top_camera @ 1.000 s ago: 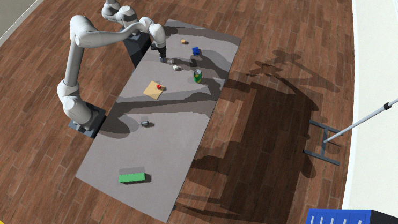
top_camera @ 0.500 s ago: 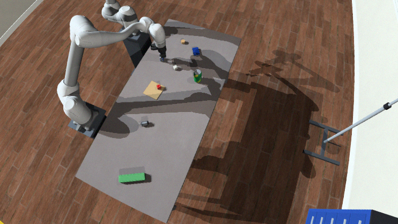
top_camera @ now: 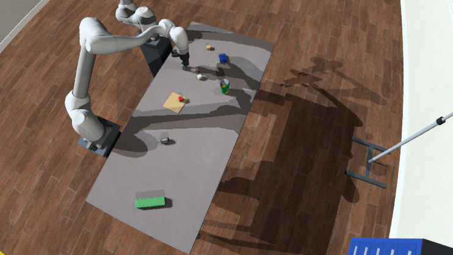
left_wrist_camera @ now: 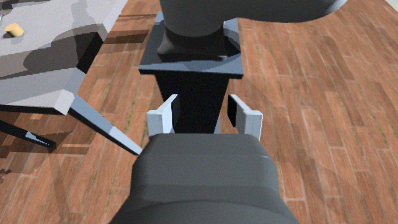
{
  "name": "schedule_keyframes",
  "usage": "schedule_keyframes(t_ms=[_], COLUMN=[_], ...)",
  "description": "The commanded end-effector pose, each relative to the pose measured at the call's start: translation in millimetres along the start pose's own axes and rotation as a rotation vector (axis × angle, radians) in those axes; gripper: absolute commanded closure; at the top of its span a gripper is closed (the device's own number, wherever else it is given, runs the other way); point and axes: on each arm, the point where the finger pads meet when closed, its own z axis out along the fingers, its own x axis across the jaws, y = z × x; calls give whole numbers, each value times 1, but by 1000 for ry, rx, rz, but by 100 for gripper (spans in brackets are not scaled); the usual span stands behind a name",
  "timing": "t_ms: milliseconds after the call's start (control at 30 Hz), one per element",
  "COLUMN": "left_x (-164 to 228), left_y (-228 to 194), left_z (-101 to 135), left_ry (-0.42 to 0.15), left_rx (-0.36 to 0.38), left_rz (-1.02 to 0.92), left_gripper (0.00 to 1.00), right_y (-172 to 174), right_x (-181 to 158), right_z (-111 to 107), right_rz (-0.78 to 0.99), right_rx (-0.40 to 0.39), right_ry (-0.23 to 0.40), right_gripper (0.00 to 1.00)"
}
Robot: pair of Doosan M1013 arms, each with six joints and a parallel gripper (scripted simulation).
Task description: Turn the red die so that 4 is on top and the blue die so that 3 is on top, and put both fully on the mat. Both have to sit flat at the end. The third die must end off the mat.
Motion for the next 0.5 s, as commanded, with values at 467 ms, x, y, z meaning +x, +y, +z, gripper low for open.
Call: schedule_keyframes(t_ms=[467], left_x=[0], left_y=[0], left_z=[-1], left_ry=[0], left_rx=[-1], left_rz=[0], left_gripper=[0], right_y=[0], right_x=[0], right_z=[-11], right_rz=[0], right_rx=[-1], right_ry=[1], right_gripper=[43])
